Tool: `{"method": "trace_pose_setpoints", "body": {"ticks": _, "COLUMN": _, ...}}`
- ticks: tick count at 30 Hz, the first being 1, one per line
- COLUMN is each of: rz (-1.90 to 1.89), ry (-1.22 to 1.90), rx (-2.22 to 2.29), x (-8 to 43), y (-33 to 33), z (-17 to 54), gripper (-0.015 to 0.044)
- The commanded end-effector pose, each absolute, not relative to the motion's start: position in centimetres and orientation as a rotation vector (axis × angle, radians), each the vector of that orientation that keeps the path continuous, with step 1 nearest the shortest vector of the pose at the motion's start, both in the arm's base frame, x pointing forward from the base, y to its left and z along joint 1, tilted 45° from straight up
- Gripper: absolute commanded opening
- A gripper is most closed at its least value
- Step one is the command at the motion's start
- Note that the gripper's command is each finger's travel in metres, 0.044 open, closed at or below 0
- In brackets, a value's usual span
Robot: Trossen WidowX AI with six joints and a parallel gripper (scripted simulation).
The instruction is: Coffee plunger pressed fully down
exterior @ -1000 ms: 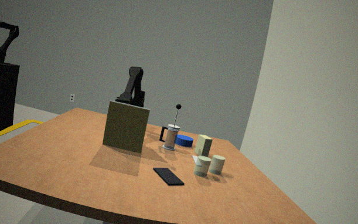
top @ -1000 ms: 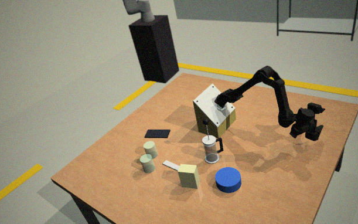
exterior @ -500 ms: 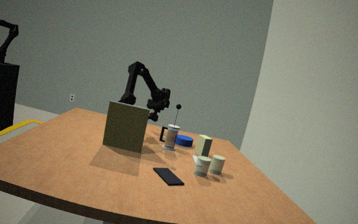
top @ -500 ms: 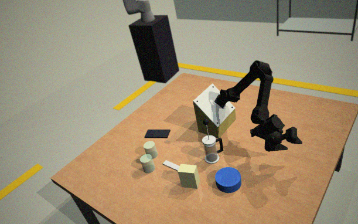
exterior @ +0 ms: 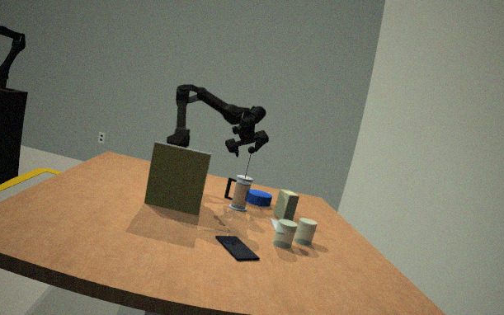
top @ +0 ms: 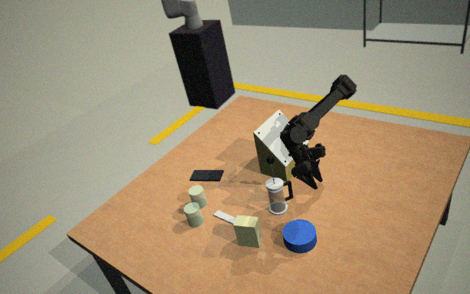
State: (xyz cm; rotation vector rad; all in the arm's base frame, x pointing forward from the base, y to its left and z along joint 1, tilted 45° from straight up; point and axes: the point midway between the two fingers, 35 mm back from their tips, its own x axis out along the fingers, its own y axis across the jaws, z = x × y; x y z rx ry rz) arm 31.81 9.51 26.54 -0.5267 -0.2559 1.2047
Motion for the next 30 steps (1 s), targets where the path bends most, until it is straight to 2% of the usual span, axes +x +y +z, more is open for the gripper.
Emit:
{"method": "trace_pose_setpoints", "body": {"ticks": 1, "rz": 1.071, "ry": -0.067, "rx": -0.322, "x": 31.5, "y": 4.5, "z": 25.3, "gripper": 0.0440}}
{"method": "trace_pose_setpoints", "body": {"ticks": 9, "rz": 0.719, "ry": 0.208, "rx": 0.171, "x": 28.4, "y": -5.2, "z": 22.7, "gripper": 0.0440}}
{"method": "trace_pose_setpoints", "body": {"ticks": 16, "rz": 0.398, "ry": 0.287, "rx": 0.630, "x": 23.6, "y": -11.1, "z": 20.9, "gripper": 0.0440}}
{"method": "trace_pose_setpoints", "body": {"ticks": 30, "rz": 0.365, "ry": 0.289, "rx": 0.675, "x": 23.9, "y": -7.6, "z": 16.6, "gripper": 0.0440}}
